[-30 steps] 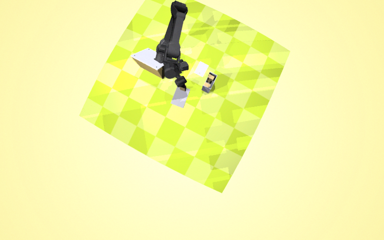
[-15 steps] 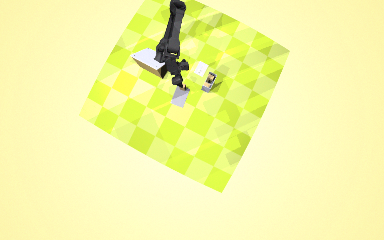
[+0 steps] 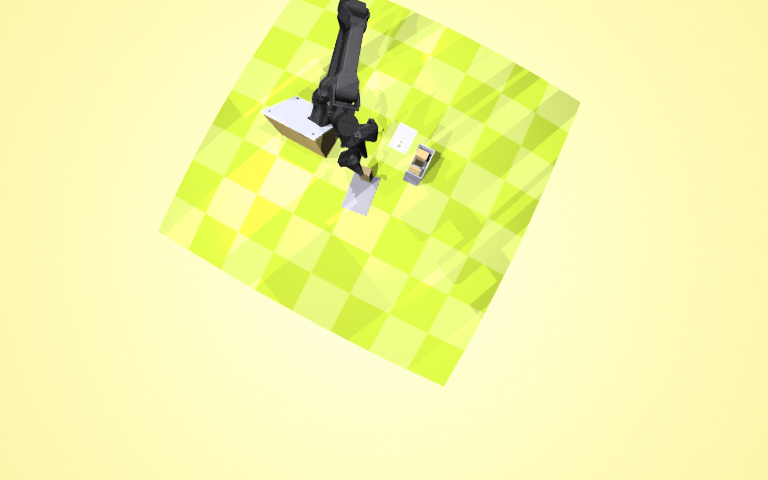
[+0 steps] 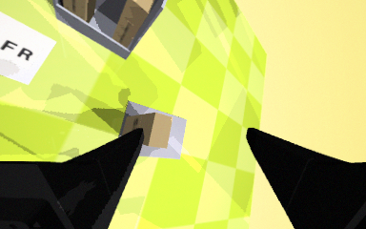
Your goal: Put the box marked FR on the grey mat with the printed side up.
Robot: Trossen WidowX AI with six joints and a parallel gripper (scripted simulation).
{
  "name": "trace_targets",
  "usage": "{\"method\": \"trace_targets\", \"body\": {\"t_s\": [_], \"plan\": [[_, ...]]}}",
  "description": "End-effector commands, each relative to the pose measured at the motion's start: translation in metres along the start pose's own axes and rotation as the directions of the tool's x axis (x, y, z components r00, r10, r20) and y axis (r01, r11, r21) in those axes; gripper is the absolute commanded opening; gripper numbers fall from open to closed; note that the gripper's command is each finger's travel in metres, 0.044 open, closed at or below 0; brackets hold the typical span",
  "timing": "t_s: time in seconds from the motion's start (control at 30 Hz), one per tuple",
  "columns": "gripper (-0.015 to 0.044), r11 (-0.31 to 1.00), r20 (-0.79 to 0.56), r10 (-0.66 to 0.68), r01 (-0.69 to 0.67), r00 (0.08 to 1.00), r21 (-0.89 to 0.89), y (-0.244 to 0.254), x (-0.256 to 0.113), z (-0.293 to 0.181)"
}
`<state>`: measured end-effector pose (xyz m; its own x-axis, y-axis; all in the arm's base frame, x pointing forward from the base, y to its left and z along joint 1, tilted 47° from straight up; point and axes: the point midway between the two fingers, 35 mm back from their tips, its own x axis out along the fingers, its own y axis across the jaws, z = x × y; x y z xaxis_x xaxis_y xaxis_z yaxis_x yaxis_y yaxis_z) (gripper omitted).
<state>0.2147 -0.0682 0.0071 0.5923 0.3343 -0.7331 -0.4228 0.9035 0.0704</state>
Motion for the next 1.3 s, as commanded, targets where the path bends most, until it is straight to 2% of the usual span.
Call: {"method": "trace_targets", "body": {"t_s": [0.0,0.4,0.8,1.07,1.27], "plan": [[0.0440,0.999,-0.018,-0.021,0.022,1.000,0.047,0.0024,0.0006,-0.0009],[0.0440,0.961,-0.081,-0.121,0.137,0.989,0.242,0.0070,0.0018,0.0003],[0.0440,0.865,-0.102,-0.236,0.256,0.967,0.431,0.0092,0.0007,0.0037],[0.0440,0.851,-0.108,-0.245,0.268,0.963,0.452,0.0095,0.0008,0.0040],[0.0440,0.779,-0.163,-0.278,0.321,0.947,0.538,0.0113,0.0026,0.0048]]}}
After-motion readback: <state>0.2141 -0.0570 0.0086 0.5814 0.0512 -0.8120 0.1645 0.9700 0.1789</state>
